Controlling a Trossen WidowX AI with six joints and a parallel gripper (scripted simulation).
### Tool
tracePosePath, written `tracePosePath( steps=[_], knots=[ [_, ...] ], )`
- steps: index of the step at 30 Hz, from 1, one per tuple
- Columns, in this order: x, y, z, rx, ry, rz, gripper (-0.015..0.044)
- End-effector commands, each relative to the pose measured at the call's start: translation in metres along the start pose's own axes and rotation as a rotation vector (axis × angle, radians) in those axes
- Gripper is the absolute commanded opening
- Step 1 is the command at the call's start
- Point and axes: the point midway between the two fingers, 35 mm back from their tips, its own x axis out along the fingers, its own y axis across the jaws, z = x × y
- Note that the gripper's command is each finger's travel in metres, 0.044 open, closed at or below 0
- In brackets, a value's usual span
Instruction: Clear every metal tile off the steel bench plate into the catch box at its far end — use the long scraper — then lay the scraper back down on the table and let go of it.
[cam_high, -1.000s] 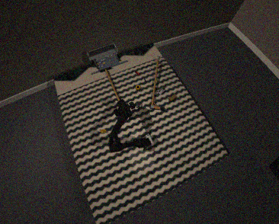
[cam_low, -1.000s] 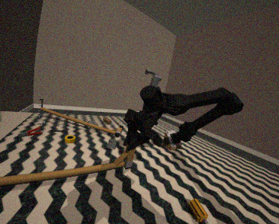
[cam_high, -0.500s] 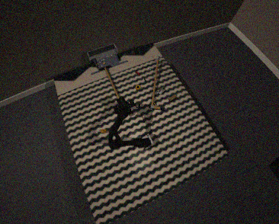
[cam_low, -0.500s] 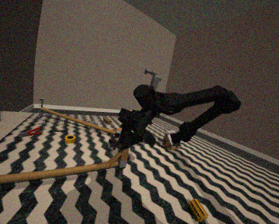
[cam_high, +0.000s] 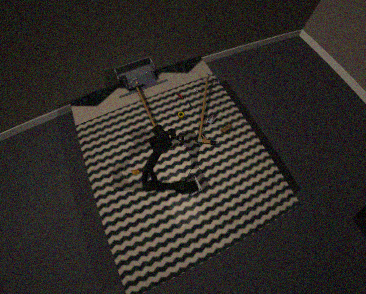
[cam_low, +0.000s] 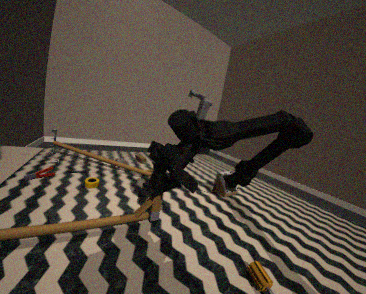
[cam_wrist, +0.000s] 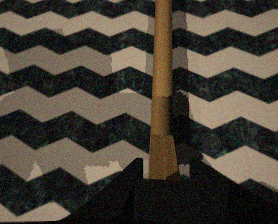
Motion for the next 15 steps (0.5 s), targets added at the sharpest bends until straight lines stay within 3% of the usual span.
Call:
tracePosePath(
  steps=[1, 15],
  knots=[
    [0.005, 0.002, 0.012, -0.005, -0.012, -0.002, 0.0000],
    [0.017, 0.003, 0.028, -0.006, -0.013, -0.001, 0.0000]
  ],
)
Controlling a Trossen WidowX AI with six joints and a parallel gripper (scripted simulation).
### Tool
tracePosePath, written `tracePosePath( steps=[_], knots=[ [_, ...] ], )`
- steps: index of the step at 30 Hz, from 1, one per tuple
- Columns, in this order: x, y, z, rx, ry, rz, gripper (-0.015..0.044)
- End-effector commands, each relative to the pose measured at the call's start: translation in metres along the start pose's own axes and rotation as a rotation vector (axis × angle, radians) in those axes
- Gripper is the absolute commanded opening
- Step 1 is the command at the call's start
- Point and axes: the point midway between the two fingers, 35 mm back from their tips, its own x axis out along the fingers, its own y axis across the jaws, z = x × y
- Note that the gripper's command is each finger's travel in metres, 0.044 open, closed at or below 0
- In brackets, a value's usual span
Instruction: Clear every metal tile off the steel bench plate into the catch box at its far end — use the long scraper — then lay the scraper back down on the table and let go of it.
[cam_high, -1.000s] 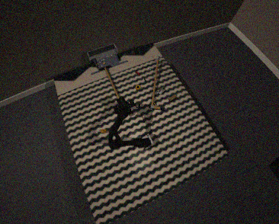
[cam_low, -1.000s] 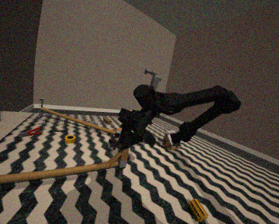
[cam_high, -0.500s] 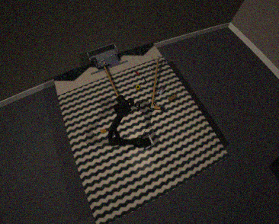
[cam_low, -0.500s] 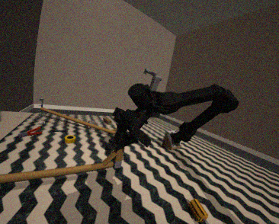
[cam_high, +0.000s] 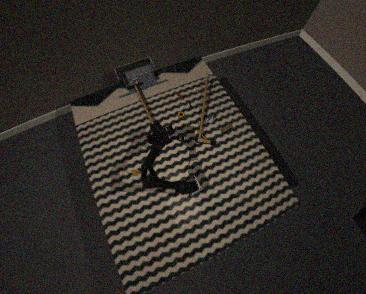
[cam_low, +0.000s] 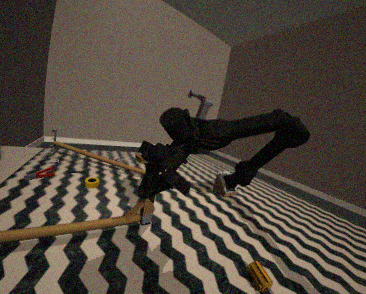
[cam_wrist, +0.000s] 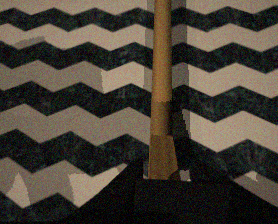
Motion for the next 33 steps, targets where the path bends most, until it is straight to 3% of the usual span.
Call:
tracePosePath(
  steps=[1, 33],
  knots=[
    [0.003, 0.000, 0.009, -0.004, -0.011, -0.003, 0.0000],
    [0.029, -0.001, 0.052, -0.006, -0.013, -0.002, 0.0000]
  ],
)
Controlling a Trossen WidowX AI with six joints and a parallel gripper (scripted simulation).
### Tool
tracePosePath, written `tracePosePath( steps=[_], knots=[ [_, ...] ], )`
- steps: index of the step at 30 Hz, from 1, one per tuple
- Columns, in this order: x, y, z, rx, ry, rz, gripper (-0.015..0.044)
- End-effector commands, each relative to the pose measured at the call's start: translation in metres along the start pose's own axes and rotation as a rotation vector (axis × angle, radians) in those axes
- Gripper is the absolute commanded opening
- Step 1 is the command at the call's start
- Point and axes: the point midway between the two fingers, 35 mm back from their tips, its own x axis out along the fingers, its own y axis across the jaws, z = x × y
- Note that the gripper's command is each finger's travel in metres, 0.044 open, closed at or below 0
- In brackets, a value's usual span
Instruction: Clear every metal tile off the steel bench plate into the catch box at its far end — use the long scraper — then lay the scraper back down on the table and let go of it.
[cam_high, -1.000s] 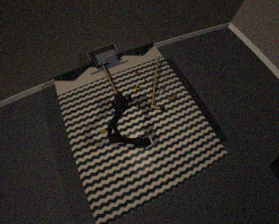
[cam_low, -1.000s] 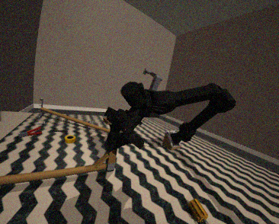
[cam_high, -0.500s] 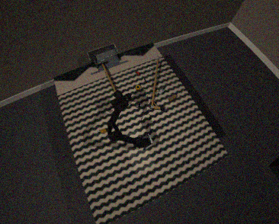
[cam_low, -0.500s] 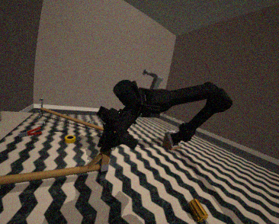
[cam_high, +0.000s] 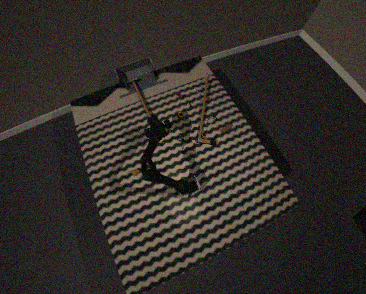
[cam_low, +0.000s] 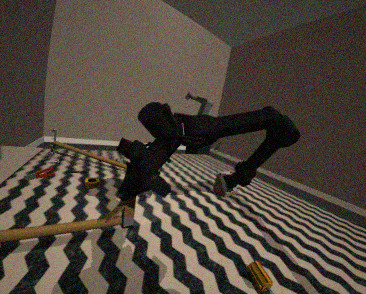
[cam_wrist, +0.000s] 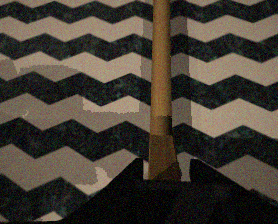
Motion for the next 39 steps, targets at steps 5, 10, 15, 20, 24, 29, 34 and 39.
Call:
tracePosePath(
  steps=[5, 10, 15, 20, 24, 29, 34, 39],
  knots=[
    [0.006, 0.000, 0.017, -0.006, -0.015, -0.002, 0.0000],
    [0.011, 0.000, 0.023, -0.006, -0.016, -0.002, 0.0000],
    [0.015, -0.001, 0.028, -0.007, -0.016, -0.001, 0.0000],
    [0.020, -0.001, 0.034, -0.007, -0.016, -0.001, 0.0000],
    [0.023, -0.002, 0.038, -0.007, -0.017, -0.001, 0.0000],
    [0.028, -0.003, 0.043, -0.007, -0.017, -0.001, 0.0000],
    [0.032, -0.005, 0.048, -0.008, -0.017, -0.001, 0.0000],
    [0.037, -0.006, 0.053, -0.008, -0.018, 0.000, 0.0000]
  ],
)
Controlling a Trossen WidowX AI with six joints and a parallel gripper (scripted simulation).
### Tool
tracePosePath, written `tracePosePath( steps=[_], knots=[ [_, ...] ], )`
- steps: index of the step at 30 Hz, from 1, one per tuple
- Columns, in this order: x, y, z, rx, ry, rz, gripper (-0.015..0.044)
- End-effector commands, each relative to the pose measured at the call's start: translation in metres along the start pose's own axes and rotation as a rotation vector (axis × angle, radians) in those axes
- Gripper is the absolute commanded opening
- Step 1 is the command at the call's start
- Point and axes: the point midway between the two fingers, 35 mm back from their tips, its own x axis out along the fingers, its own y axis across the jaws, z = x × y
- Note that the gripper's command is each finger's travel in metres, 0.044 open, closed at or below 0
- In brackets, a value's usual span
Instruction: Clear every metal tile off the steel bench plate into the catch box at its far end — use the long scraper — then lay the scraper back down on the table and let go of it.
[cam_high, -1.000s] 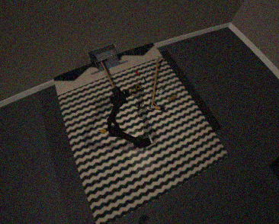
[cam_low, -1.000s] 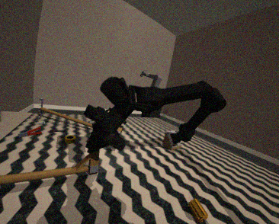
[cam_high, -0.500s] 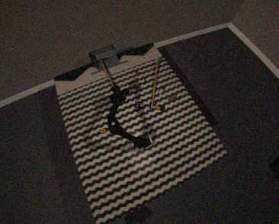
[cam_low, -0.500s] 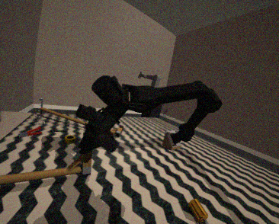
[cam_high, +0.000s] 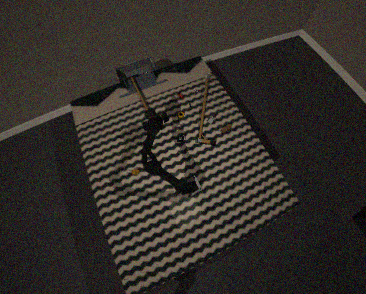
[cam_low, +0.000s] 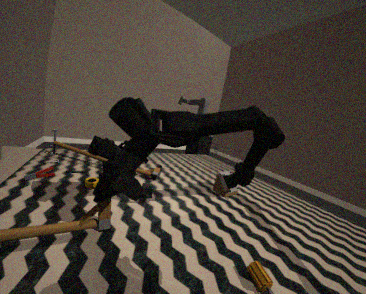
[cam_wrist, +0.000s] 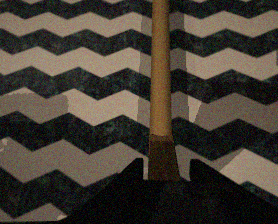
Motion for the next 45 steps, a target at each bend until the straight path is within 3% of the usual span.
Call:
tracePosePath(
  steps=[1, 45],
  knots=[
    [0.003, -0.001, 0.009, -0.004, -0.013, -0.003, 0.0000],
    [-0.029, -0.001, -0.020, -0.001, -0.007, -0.004, 0.0000]
  ],
)
